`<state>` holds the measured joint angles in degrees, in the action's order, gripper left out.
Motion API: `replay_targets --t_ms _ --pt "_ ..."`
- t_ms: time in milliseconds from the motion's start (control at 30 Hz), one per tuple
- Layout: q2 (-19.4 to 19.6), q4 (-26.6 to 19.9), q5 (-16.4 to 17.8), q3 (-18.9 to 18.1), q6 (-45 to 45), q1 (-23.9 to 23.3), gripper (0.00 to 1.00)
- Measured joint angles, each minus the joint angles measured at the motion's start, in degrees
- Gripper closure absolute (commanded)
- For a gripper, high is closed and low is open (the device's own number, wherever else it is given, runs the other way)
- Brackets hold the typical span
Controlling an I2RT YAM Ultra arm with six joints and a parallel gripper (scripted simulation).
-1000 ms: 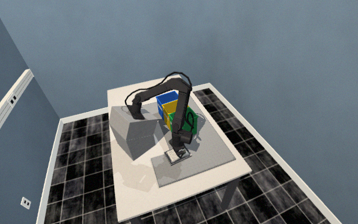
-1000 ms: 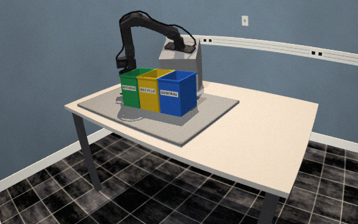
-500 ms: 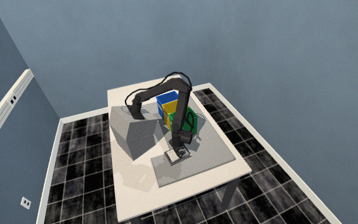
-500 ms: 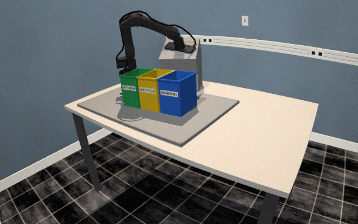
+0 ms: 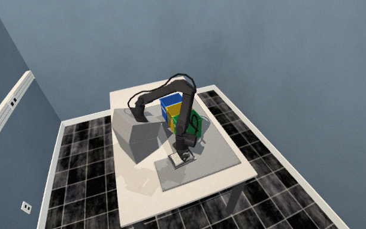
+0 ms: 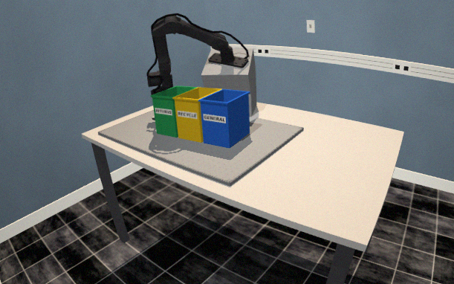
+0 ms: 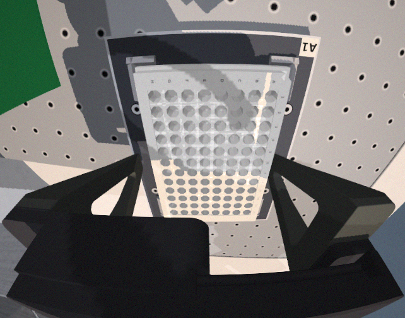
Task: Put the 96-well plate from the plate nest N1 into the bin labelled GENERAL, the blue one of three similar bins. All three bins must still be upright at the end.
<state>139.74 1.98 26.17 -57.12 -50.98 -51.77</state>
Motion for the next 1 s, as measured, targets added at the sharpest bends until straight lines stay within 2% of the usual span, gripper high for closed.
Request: replay_targets --t_ms 200,233,1000 --pt "0.0 0.0 0.0 0.0 0.0 0.0 0.00" --pt "0.0 0.0 0.0 0.0 0.0 0.0 1.00" --pt "0.1 0.8 -0.6 -0.1 0.1 -0.1 1.00"
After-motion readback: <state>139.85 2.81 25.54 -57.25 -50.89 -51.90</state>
